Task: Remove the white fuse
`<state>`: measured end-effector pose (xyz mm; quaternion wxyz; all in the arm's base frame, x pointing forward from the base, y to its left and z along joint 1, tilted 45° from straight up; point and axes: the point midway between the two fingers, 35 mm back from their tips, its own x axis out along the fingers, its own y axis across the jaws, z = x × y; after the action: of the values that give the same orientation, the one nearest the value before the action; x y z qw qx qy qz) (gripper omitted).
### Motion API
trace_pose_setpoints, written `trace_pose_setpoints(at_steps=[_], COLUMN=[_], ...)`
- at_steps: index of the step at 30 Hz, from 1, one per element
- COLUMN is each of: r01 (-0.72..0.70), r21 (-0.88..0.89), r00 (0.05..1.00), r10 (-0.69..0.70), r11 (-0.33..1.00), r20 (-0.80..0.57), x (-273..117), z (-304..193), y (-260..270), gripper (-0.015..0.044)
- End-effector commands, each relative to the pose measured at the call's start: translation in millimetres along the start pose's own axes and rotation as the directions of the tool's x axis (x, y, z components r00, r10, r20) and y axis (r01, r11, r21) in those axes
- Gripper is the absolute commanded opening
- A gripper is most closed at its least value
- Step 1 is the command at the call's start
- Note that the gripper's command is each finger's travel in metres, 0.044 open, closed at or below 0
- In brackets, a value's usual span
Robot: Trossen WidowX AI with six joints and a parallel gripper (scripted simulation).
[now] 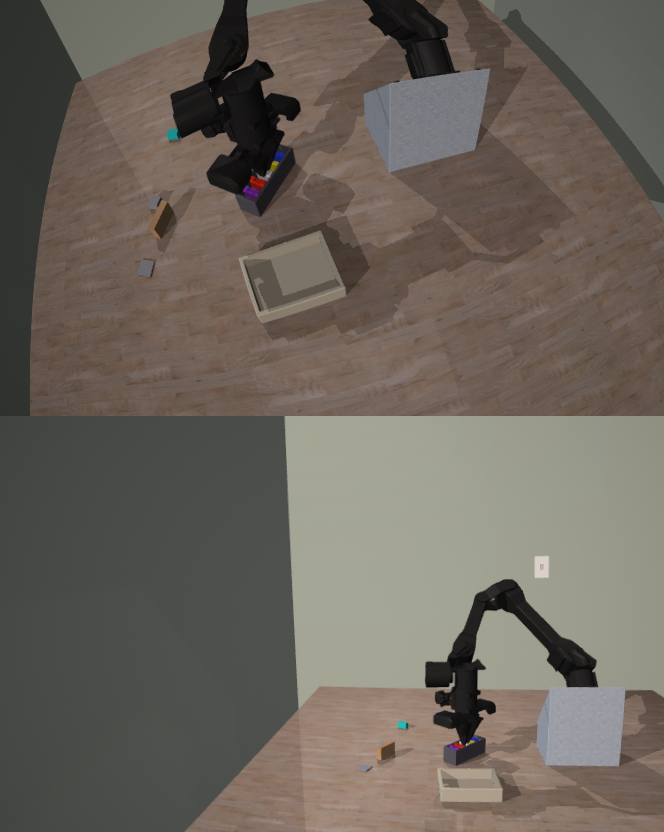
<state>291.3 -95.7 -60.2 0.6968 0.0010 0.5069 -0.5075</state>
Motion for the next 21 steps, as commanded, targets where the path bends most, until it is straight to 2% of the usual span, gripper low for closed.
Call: trace_pose_setpoints(at_steps=[1,21], r01=[-0.001,-0.001], r21=[0.001,0.000], r00=[1.000,1.000], r10=[0.001,0.001], r11=[1.000,1.000], r20=[0.001,0.001], x=[-1.5,-11.2], z=[0.3,0.4], y=[0.2,0.8], gripper=[0.0000,0.0000])
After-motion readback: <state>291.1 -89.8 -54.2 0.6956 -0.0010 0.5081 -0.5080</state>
